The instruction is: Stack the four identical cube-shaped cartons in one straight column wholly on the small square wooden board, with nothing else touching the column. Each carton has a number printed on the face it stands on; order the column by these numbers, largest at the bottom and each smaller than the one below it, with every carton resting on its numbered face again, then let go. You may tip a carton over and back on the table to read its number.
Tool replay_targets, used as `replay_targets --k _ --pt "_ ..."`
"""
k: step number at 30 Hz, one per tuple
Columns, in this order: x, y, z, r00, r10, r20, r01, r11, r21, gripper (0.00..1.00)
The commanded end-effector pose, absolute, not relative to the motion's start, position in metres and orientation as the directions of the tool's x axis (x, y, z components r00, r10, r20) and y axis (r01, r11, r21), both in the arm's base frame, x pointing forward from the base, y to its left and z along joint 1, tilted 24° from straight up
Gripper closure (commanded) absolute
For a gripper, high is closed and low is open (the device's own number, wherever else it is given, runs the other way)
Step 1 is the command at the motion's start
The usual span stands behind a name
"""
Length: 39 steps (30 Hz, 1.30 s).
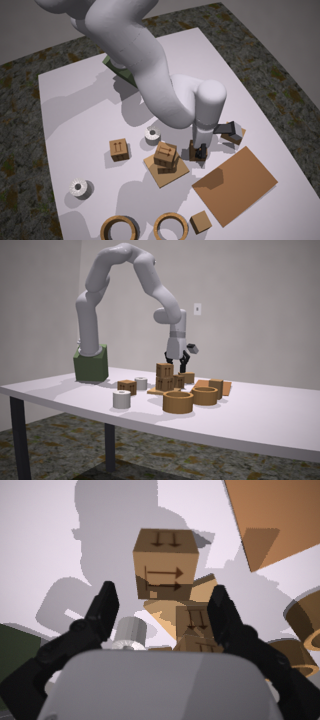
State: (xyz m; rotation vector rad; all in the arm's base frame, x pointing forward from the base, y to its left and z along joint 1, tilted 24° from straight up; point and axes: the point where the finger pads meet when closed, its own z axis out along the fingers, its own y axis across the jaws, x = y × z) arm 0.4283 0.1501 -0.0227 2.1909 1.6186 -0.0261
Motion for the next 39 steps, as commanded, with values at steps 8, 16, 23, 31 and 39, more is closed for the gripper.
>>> replay_targets --k 8,16,23,31,39 --pt "0.433 0.146 -0.036 0.324 0.912 -0.253 0.918 -0.238 0.318 0.00" --pt "0.435 0.143 -0.043 0.324 0.912 -0.253 0.918 -0.238 0.318 0.00" --pt "0.437 0.141 -0.050 0.324 0.912 -0.253 0.918 -0.238 0.318 0.00" --pt "0.438 0.139 -0.055 0.324 0.912 -0.253 0.918 -0.238 0.318 0.00" --pt "0.439 0.137 -0.060 0.324 0.912 -0.253 0.918 -0.238 0.318 0.00"
